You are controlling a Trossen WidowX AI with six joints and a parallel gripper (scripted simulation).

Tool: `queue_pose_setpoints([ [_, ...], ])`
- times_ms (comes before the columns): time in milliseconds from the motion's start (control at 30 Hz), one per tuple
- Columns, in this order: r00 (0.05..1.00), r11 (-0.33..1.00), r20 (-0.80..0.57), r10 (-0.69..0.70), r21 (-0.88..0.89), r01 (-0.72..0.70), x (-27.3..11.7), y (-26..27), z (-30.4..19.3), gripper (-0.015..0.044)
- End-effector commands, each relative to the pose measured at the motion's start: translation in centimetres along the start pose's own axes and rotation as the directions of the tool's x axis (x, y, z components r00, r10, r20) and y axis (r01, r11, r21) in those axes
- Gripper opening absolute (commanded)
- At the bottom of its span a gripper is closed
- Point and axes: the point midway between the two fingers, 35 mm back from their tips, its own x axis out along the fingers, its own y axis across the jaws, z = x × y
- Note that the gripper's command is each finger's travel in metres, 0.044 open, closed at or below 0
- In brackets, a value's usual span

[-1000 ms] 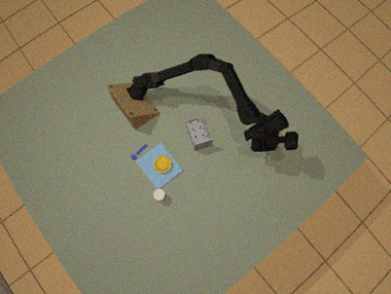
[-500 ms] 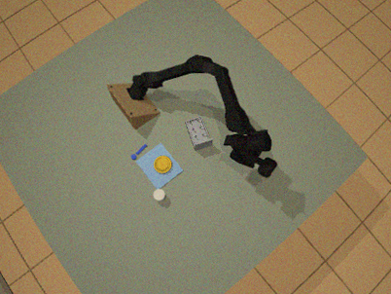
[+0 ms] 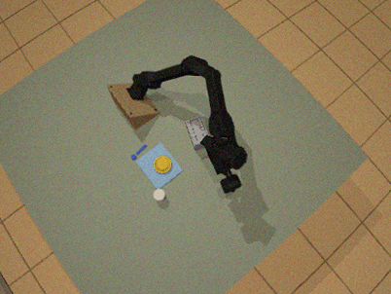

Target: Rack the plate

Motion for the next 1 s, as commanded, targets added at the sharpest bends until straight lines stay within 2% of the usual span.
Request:
queue_pose_setpoints([
  [0, 0.997, 0.988, -0.068, 0.037, 0.152, -0.026, -1.0, 0.5, -3.8, 0.04],
  [467, 0.967, 0.823, -0.183, 0.175, 0.567, -0.041, -6.4, 3.5, -12.3, 0.04],
  [967, 0.921, 0.461, -0.154, 0.358, 0.887, -0.031, -12.8, 8.6, -17.6, 0.04],
])
